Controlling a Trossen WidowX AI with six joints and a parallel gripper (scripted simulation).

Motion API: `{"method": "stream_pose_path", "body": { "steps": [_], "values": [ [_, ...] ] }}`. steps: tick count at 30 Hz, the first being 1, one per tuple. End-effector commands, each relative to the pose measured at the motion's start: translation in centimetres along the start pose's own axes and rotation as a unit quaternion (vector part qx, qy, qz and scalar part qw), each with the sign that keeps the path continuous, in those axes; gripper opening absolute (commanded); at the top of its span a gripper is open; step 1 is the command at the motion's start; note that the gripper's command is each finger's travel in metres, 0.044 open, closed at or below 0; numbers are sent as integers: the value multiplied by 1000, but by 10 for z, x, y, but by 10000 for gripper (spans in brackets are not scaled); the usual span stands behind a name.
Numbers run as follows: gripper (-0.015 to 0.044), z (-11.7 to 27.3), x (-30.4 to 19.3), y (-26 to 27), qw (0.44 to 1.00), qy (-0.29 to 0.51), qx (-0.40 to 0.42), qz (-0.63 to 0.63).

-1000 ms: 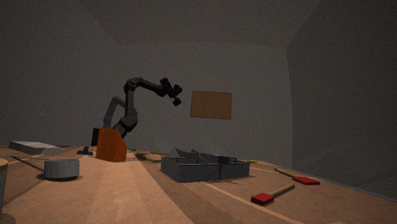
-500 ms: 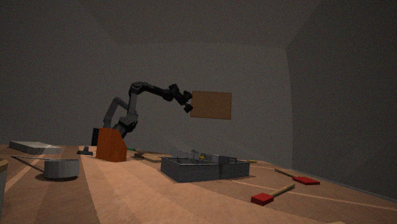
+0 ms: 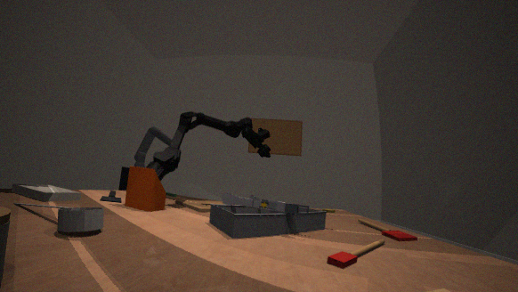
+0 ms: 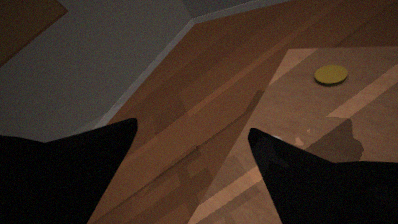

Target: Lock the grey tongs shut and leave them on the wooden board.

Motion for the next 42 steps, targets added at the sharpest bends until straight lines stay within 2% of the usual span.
{"method": "stream_pose_path", "body": {
  "steps": [1, 13, 25, 30, 36, 42],
  "values": [
    [440, -4, 15, -49, 997, -1, -75, 2],
    [440, 27, 54, -201, 955, 11, -295, -44],
    [440, 132, 62, -355, 852, 94, -484, -175],
    [440, 189, 51, -400, 801, 141, -521, -259],
    [440, 256, 31, -434, 744, 189, -523, -370],
    [440, 269, 26, -439, 733, 198, -518, -394]
  ]
}}
Point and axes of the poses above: the point midway between the two fingers, 35 mm back from their tips, its own z axis back along the fingers, its own y axis across the jaws, x = y × z, the point moved 5 cm from there along z, back along the fingers, and after that the axes turned 1 degree about -z, right-handed, at the moved point
